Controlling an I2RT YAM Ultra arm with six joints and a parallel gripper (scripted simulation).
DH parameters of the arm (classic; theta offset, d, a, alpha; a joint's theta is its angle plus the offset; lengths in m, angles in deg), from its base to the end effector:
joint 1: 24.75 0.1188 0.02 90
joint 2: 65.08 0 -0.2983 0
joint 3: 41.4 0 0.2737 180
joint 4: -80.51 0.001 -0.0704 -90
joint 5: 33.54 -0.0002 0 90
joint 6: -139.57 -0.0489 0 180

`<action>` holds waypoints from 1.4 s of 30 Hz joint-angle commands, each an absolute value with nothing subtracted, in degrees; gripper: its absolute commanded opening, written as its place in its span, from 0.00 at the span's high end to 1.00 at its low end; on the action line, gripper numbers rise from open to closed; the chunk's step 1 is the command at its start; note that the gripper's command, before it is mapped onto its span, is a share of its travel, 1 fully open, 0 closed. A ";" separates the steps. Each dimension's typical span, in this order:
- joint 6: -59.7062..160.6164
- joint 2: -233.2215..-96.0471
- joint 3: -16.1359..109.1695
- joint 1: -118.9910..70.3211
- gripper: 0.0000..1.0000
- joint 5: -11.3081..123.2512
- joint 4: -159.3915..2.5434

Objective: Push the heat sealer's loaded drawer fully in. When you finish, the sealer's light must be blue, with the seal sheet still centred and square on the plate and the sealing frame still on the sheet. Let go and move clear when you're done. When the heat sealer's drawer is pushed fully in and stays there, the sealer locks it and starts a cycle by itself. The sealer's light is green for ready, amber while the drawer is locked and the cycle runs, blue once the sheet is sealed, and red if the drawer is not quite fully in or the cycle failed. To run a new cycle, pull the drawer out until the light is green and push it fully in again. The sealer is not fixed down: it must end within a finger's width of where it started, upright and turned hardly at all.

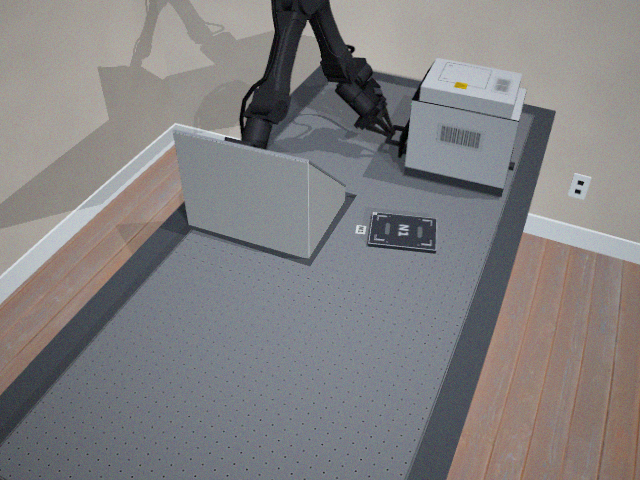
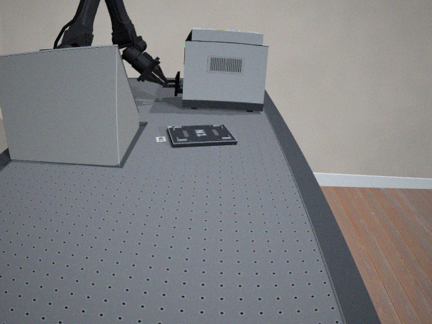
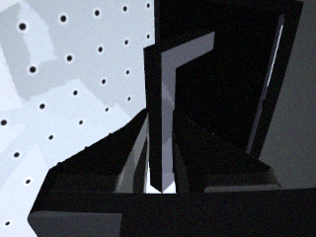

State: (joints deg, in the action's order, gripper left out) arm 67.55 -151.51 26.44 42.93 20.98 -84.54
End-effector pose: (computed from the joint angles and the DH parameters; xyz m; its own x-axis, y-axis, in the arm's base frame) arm 0.1592 0.3158 0.2682 -0.0238 -0.7198 -0.6938 -0.6065 0.5621 -0.5623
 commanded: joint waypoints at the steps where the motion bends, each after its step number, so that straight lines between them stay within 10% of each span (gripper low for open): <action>1: 68.50 -152.65 27.97 41.08 1.00 22.02 -85.18; 42: 68.10 -152.70 27.13 41.08 1.00 21.42 -83.98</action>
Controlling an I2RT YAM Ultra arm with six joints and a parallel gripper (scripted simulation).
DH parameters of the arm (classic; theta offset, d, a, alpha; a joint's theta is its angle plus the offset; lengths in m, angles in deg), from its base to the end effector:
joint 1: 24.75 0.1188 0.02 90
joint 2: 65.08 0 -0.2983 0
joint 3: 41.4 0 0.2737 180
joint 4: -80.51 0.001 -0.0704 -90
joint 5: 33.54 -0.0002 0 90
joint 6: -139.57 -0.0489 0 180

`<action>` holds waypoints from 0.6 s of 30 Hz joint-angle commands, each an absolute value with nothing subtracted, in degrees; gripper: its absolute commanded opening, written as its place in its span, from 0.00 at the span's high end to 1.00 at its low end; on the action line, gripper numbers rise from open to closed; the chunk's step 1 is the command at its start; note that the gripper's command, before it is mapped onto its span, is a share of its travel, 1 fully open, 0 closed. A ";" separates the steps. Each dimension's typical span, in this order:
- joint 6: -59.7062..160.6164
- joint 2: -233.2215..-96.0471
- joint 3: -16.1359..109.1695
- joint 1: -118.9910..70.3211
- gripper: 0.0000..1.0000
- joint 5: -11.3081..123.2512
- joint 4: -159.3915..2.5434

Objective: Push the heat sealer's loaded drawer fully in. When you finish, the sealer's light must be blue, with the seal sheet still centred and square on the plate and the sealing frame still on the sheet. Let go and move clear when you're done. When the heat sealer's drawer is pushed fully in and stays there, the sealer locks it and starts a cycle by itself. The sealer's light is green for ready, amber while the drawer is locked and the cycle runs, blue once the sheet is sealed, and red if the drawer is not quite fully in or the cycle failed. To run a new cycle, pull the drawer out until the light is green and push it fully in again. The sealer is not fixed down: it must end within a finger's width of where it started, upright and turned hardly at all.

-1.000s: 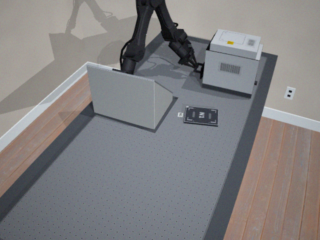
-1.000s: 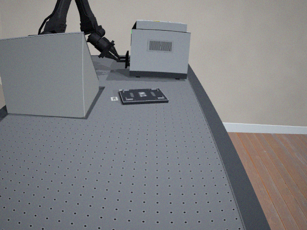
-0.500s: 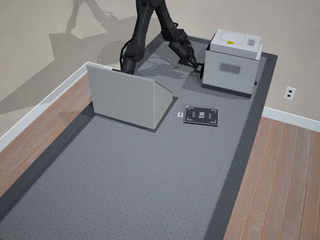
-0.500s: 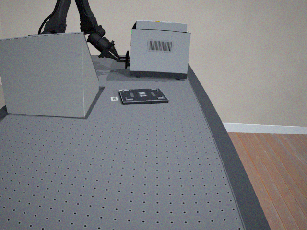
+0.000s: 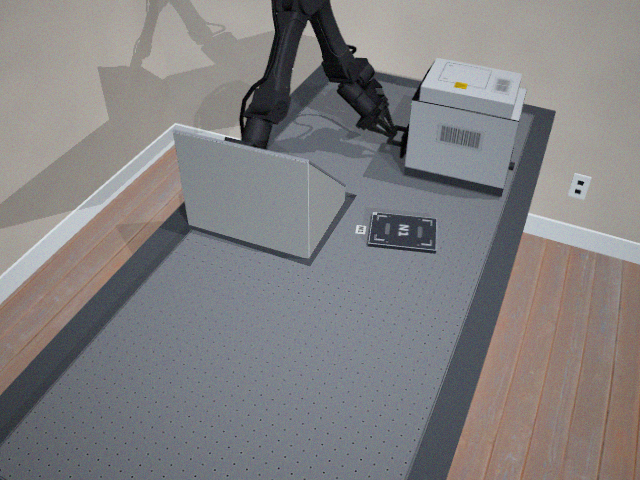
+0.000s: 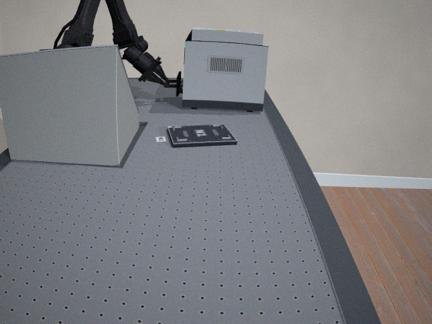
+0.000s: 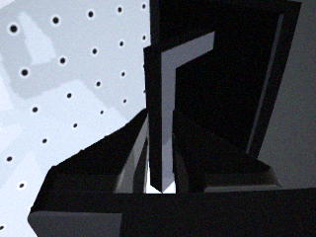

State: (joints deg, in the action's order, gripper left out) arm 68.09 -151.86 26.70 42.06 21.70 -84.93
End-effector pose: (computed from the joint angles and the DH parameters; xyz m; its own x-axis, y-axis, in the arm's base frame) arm 0.1645 0.3156 0.2682 -0.0244 -0.7198 -0.6938 -0.6066 0.5623 -0.5620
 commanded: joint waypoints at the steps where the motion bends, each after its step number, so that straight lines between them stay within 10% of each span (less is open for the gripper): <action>1: 68.10 -152.70 27.13 41.08 1.00 21.42 -83.98; 18: 68.74 -152.96 28.20 40.41 1.00 22.10 -84.55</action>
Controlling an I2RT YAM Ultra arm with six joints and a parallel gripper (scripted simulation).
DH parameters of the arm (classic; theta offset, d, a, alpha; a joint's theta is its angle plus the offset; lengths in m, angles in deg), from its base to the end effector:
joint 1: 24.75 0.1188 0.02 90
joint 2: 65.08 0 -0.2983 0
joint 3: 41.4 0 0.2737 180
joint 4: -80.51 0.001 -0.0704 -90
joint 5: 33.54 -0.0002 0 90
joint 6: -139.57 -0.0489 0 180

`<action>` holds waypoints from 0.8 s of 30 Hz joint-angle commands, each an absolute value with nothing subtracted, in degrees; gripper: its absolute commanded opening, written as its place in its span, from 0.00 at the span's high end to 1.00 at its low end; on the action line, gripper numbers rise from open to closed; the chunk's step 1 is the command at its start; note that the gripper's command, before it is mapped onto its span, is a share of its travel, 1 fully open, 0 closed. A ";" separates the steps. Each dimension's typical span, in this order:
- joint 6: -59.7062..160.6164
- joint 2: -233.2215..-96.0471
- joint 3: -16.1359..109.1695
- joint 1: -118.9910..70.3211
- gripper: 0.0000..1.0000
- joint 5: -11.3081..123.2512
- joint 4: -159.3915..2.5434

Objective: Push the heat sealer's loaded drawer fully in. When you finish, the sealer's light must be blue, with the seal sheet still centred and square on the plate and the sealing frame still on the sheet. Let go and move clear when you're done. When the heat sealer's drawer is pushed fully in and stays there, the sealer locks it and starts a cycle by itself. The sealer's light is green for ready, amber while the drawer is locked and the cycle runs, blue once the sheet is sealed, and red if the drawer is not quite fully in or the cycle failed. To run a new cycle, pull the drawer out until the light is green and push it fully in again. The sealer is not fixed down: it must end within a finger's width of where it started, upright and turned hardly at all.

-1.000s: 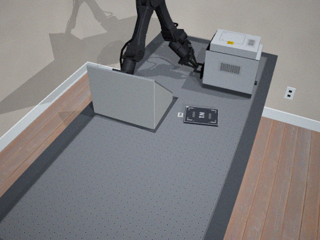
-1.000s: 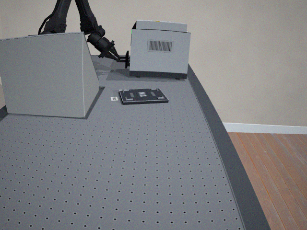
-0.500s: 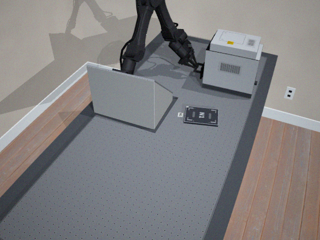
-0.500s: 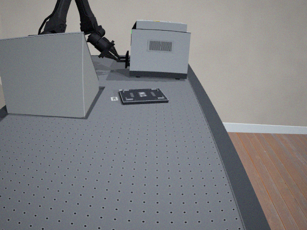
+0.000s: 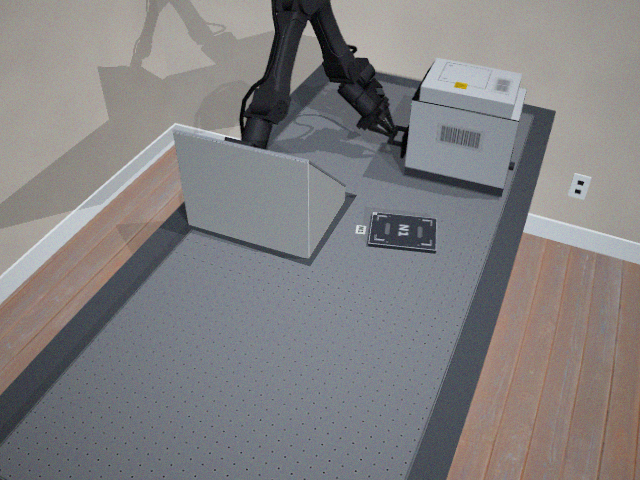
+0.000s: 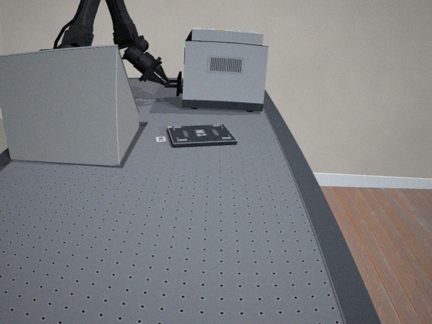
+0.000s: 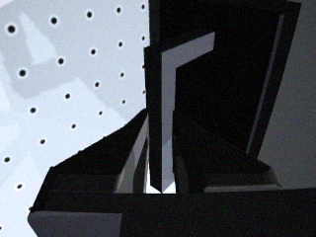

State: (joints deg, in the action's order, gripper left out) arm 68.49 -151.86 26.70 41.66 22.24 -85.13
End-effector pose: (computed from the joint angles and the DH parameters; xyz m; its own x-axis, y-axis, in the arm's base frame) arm 0.1665 0.3150 0.2684 -0.0219 -0.7200 -0.6936 -0.6091 0.5597 -0.5619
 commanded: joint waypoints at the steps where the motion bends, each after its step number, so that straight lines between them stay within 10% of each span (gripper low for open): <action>1: 68.74 -152.96 28.20 40.41 1.00 22.10 -84.55; 24: 69.33 -153.38 28.49 39.48 1.00 23.24 -84.79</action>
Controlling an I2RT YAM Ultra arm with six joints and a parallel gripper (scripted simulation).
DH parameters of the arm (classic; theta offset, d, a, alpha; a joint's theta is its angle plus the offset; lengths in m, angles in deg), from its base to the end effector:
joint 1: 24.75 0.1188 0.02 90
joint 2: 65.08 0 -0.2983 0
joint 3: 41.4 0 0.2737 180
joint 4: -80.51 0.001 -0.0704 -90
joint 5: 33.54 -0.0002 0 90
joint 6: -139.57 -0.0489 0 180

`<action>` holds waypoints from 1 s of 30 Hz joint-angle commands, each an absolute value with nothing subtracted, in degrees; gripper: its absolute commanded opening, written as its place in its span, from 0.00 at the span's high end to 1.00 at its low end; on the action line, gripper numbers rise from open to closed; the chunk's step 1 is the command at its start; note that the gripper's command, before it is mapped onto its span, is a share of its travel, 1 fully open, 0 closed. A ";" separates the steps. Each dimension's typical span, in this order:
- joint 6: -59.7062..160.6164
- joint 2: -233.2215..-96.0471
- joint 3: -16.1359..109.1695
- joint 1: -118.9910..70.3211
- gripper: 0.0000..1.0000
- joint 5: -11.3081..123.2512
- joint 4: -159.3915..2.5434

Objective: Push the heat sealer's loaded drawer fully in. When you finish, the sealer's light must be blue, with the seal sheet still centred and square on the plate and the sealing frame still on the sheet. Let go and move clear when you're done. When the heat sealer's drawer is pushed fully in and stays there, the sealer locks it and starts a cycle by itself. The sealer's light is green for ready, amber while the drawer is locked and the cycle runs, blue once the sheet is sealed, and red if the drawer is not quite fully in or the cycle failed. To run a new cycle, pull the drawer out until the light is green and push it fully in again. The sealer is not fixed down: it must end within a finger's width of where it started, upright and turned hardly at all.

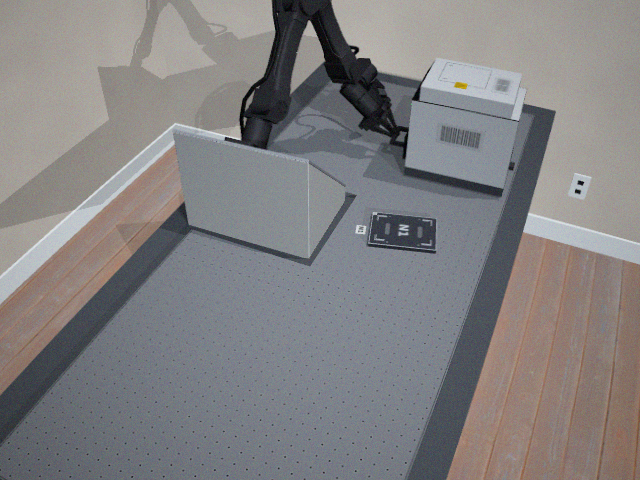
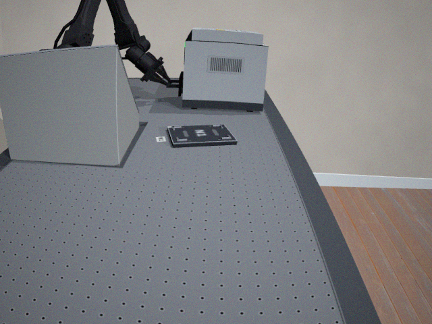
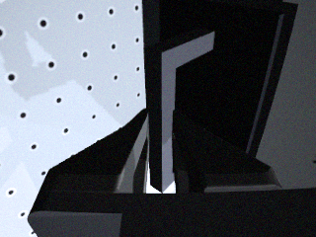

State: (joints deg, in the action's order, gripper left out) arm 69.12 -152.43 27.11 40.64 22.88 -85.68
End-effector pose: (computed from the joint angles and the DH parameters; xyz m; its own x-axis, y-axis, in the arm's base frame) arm 0.1731 0.3153 0.2683 -0.0232 -0.7200 -0.6936 -0.6062 0.5618 -0.5630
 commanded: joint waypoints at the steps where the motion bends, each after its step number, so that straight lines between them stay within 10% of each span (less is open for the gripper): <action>1: 69.36 -153.39 28.53 39.43 1.00 23.24 -84.81; 30: 69.84 -153.82 28.22 38.48 1.00 23.71 -85.18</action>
State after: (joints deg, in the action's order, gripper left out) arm 69.80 -152.93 27.55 39.52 23.82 -86.05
